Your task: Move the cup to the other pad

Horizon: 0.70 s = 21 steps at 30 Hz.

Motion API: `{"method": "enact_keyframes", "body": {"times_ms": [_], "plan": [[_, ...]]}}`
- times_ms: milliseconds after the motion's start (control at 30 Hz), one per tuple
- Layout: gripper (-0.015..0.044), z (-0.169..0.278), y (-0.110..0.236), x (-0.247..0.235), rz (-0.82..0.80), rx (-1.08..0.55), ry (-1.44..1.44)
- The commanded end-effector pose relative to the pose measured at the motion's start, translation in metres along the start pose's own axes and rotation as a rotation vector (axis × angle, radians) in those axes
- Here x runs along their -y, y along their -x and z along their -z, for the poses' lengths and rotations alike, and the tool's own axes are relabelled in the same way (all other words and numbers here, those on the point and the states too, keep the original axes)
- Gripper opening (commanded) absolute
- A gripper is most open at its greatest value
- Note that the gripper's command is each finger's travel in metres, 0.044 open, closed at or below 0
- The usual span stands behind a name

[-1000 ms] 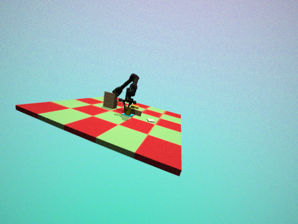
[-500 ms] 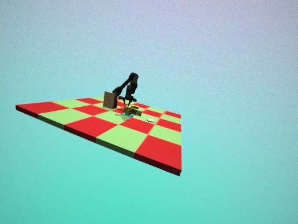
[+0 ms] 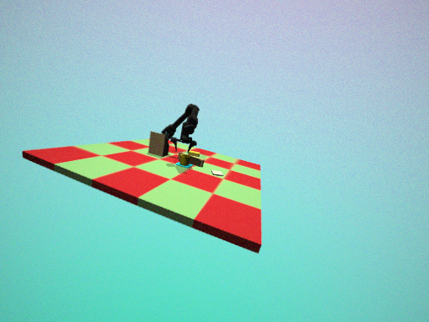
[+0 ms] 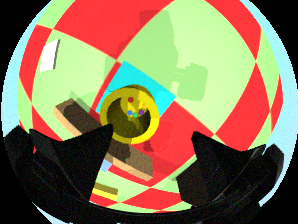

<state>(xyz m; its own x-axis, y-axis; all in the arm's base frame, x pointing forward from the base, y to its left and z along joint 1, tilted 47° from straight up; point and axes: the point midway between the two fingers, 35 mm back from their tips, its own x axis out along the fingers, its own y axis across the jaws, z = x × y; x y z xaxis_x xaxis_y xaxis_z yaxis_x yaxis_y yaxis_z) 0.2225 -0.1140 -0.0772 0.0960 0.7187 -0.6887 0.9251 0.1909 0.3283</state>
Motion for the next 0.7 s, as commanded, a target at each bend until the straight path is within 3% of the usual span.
{"method": "enact_keyframes", "body": {"times_ms": [0, 333, 667], "plan": [[0.0440, -0.002, 0.015, -0.001, 0.002, 0.008, 0.007], [0.0440, -0.002, 0.058, 0.000, 0.005, 0.012, 0.012], [0.0440, -0.003, 0.056, 0.001, -0.001, 0.011, 0.005]]}}
